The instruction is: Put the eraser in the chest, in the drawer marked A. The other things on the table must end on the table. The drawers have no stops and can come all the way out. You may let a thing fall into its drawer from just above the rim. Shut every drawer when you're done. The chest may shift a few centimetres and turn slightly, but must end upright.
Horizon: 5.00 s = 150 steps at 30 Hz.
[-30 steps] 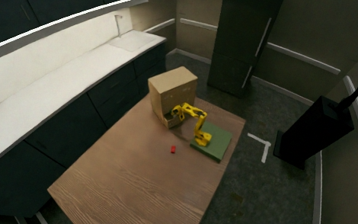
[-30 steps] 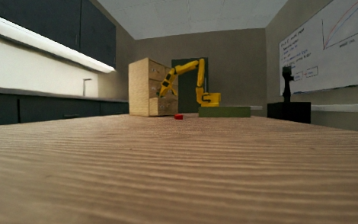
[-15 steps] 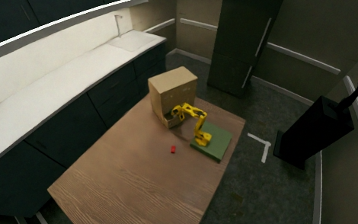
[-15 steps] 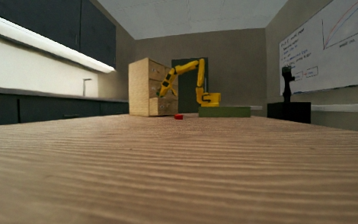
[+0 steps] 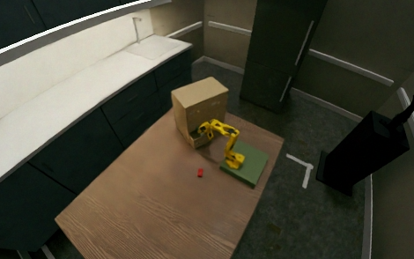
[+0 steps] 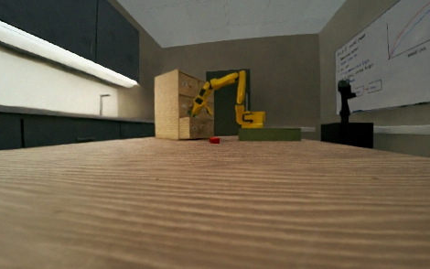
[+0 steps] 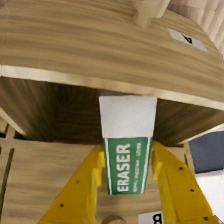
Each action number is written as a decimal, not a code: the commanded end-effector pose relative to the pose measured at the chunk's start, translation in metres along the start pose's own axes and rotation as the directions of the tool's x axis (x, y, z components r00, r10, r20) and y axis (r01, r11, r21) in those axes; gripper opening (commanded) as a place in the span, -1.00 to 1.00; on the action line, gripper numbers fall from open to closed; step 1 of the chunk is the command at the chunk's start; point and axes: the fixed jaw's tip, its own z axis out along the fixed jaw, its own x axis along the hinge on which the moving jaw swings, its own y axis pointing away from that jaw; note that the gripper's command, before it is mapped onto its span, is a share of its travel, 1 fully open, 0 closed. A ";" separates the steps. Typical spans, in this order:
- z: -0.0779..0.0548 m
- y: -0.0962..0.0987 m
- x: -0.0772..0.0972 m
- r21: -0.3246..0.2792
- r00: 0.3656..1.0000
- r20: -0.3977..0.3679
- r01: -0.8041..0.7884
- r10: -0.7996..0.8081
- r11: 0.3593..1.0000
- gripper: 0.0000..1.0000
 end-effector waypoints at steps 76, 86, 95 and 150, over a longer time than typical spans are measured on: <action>-0.028 -0.001 -0.006 0.002 0.999 0.016 -0.047 0.047 0.999 -0.37; -0.042 -0.001 -0.021 0.001 0.999 0.016 -0.051 0.051 0.999 -0.37; -0.053 -0.001 -0.040 0.001 0.998 0.016 -0.055 0.055 0.999 -0.37; -0.063 -0.026 -0.093 0.075 0.967 -0.215 0.157 -0.138 0.985 -0.46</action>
